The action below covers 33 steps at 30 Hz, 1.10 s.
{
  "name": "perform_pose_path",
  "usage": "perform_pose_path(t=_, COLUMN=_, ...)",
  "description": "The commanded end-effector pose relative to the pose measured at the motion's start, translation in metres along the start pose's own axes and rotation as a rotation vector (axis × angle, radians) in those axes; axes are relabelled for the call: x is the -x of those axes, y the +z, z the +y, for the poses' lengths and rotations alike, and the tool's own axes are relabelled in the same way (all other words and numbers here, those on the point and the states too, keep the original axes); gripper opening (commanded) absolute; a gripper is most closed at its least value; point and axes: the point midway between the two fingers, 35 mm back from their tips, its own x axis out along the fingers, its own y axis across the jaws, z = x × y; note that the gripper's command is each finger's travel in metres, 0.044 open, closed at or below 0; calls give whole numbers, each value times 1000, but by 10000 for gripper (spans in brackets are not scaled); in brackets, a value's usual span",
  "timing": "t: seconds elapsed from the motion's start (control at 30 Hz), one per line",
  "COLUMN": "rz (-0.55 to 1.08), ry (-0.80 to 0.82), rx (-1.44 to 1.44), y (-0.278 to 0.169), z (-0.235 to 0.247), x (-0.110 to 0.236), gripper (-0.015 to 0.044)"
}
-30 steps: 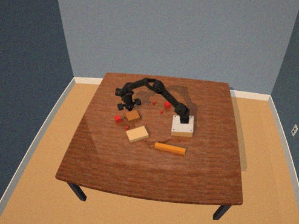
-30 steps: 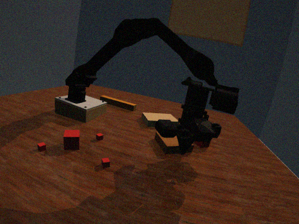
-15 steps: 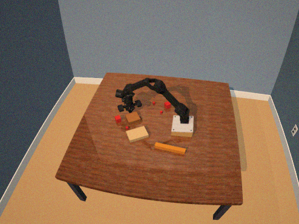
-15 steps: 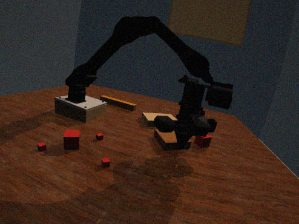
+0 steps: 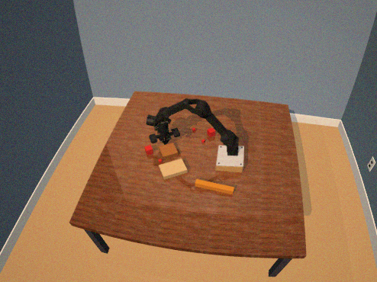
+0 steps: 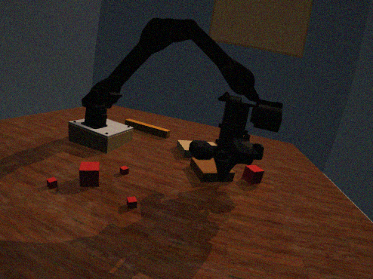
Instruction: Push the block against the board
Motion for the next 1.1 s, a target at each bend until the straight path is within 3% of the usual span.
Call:
perform_pose_path(t=0.0, rz=13, ry=-8, rx=2, y=-11, z=-1, x=-4, gripper=0)
perform_pose_path(t=0.7, rz=15, ry=-8, rx=2, y=-44, z=-5, x=-5, gripper=0)
perform_pose_path(t=1.07, rz=14, ry=-8, rx=2, y=-30, z=-4, x=-5, gripper=0)
